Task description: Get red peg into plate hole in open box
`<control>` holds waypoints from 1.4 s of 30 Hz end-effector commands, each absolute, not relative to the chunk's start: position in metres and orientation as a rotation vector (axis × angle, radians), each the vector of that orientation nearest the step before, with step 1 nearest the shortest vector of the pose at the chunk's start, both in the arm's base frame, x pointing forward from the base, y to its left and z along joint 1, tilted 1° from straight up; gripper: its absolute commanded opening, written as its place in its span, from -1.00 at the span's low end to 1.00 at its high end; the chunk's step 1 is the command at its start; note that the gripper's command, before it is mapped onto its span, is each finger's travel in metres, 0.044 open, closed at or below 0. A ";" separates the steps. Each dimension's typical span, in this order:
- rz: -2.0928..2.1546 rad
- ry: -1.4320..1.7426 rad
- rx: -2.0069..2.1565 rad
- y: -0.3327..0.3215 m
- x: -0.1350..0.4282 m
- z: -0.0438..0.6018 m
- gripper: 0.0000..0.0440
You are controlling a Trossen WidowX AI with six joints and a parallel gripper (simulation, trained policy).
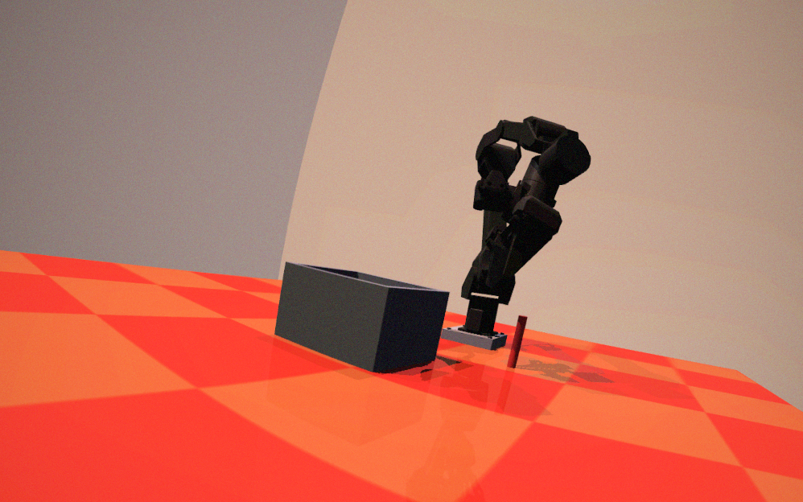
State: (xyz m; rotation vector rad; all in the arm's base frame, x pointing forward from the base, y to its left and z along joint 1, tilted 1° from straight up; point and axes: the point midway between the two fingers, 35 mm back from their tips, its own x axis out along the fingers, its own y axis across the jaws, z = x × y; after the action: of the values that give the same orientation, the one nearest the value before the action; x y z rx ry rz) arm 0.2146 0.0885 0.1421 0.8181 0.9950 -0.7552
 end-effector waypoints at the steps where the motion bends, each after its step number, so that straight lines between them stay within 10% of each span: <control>1: -0.748 1.033 0.804 0.090 0.211 0.142 1.00; 42: -0.716 1.249 0.801 0.108 0.188 0.074 1.00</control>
State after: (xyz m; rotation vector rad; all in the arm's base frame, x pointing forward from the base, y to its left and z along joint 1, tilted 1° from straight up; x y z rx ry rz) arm 0.1906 0.1063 0.0852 0.7931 1.2338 -0.7077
